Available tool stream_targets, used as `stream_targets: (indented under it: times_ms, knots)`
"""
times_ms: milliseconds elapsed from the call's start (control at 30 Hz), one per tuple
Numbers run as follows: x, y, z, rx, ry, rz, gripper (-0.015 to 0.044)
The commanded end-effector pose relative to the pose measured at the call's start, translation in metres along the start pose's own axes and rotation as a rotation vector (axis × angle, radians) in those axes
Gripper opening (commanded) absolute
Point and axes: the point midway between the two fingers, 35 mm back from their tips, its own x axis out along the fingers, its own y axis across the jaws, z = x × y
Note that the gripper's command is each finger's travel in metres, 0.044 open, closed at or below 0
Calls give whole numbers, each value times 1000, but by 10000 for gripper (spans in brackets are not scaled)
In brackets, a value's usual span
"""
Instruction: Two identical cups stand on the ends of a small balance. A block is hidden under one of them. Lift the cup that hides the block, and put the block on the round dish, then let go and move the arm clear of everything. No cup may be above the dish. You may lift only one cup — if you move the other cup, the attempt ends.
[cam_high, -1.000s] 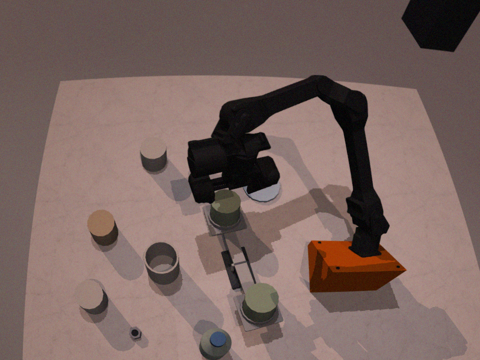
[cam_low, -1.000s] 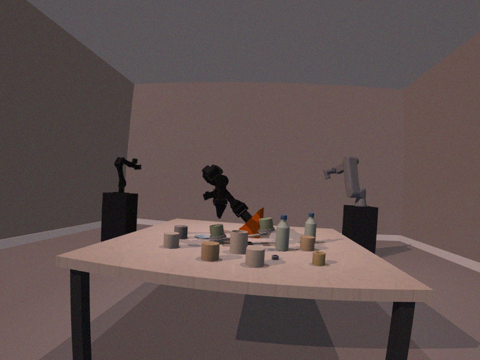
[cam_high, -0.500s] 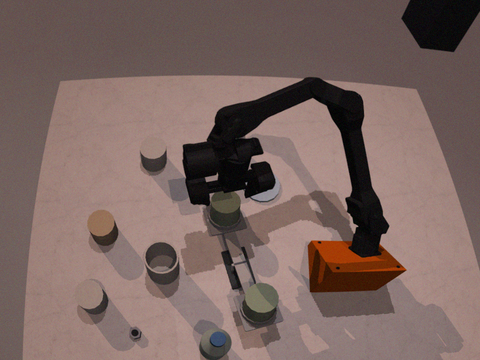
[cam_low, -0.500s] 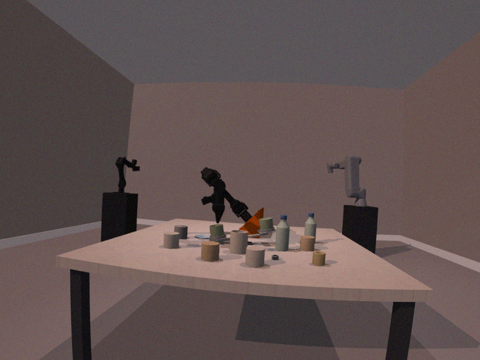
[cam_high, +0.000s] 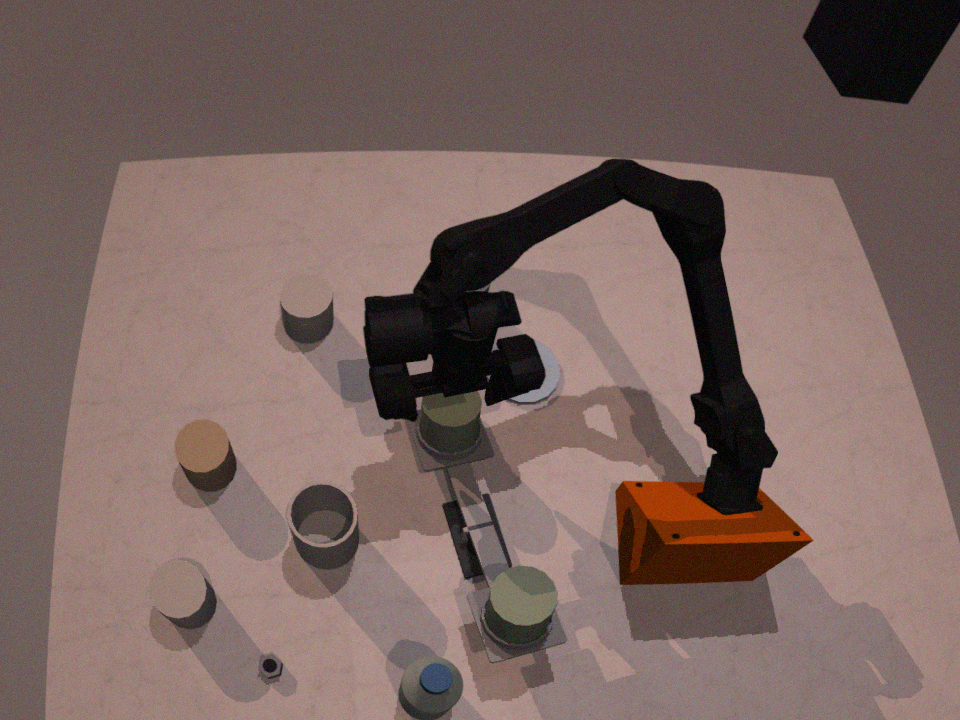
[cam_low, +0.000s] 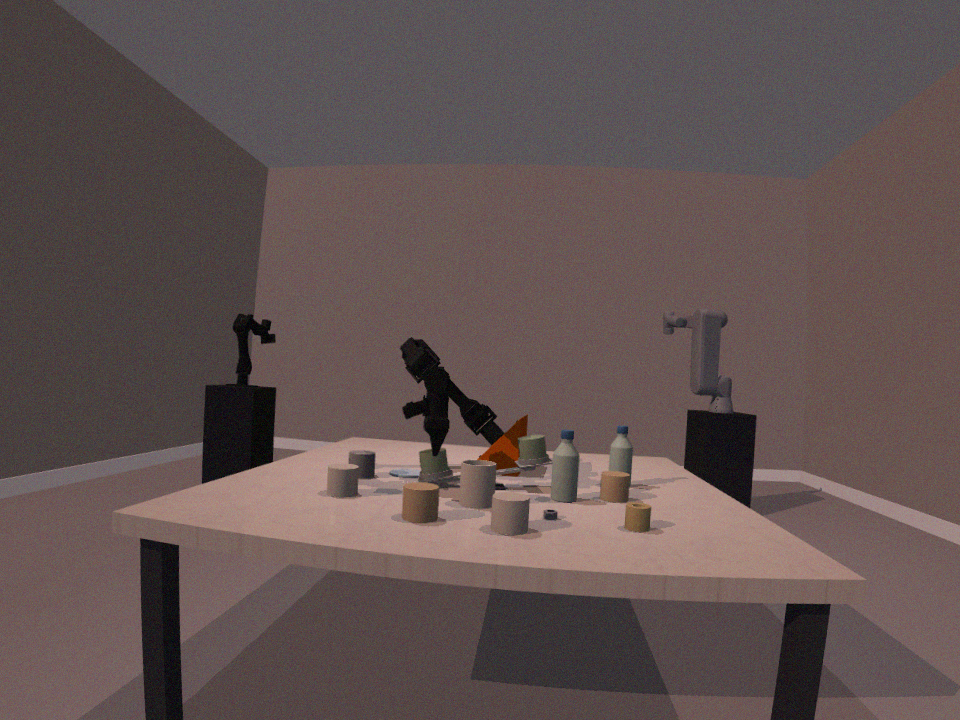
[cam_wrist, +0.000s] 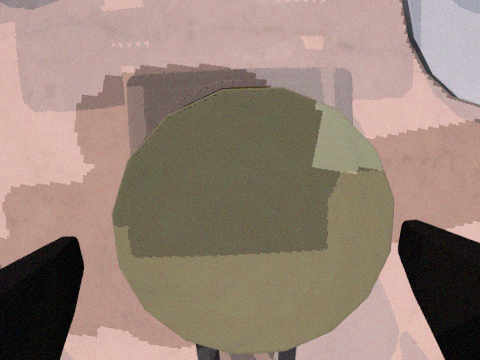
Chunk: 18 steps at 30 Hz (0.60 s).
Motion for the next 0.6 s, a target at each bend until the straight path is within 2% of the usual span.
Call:
stream_targets:
  times_ms: [0,567]
  knots:
    - [8,-1,1,-3,-2,-6,440]
    - [35,-3,1,-2,-4,-7,440]
